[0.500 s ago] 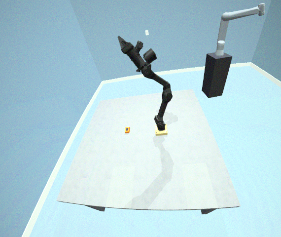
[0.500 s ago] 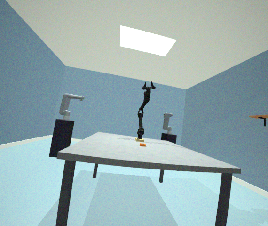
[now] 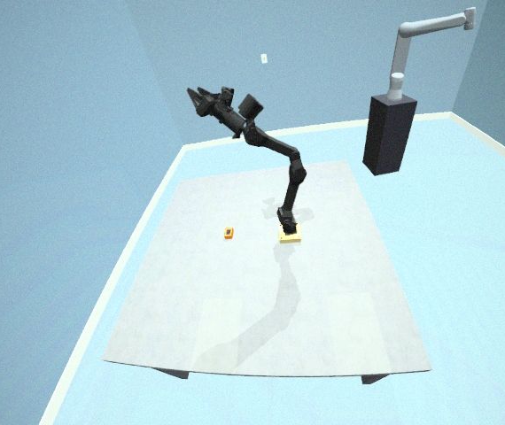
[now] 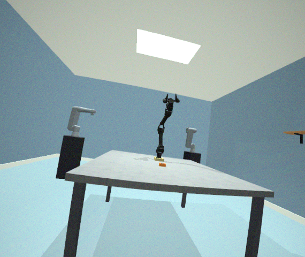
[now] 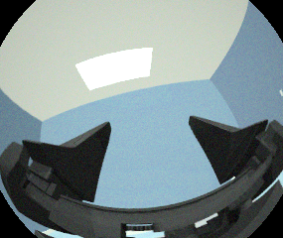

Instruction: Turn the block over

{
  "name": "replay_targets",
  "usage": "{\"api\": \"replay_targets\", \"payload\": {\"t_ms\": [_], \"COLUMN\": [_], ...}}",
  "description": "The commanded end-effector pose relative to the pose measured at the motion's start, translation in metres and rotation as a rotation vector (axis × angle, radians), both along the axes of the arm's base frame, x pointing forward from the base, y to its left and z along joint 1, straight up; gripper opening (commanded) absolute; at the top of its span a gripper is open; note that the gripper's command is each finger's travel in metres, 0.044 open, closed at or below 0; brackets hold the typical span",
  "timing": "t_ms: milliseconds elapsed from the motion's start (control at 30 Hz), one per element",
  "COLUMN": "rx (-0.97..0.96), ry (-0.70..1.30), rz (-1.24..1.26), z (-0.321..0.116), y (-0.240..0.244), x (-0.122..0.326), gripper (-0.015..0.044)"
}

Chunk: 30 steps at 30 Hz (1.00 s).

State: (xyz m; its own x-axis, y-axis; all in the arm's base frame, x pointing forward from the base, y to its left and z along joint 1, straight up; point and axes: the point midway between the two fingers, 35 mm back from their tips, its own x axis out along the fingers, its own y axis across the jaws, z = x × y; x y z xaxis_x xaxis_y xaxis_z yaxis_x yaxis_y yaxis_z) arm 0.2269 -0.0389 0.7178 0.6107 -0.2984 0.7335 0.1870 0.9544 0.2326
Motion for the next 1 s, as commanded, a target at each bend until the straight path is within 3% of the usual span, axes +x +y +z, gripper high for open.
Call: {"api": "replay_targets", "payload": {"t_ms": [0, 300, 533, 767, 967], "rx": [-0.014, -0.052, -0.051, -0.013, 0.052], "ry": [0.190, 0.631, 1.001, 1.387, 1.713], "rz": [-0.001, -0.007, 0.010, 0.052, 0.116], "z": [-0.041, -0.151, -0.260, -0.378, -0.472], "y": [-0.001, -0.012, -0.026, -0.041, -0.047], "x": [0.064, 0.162, 0.210, 0.224, 0.204], "gripper": [0.0440, 0.0440, 0.0440, 0.0440, 0.0440]}}
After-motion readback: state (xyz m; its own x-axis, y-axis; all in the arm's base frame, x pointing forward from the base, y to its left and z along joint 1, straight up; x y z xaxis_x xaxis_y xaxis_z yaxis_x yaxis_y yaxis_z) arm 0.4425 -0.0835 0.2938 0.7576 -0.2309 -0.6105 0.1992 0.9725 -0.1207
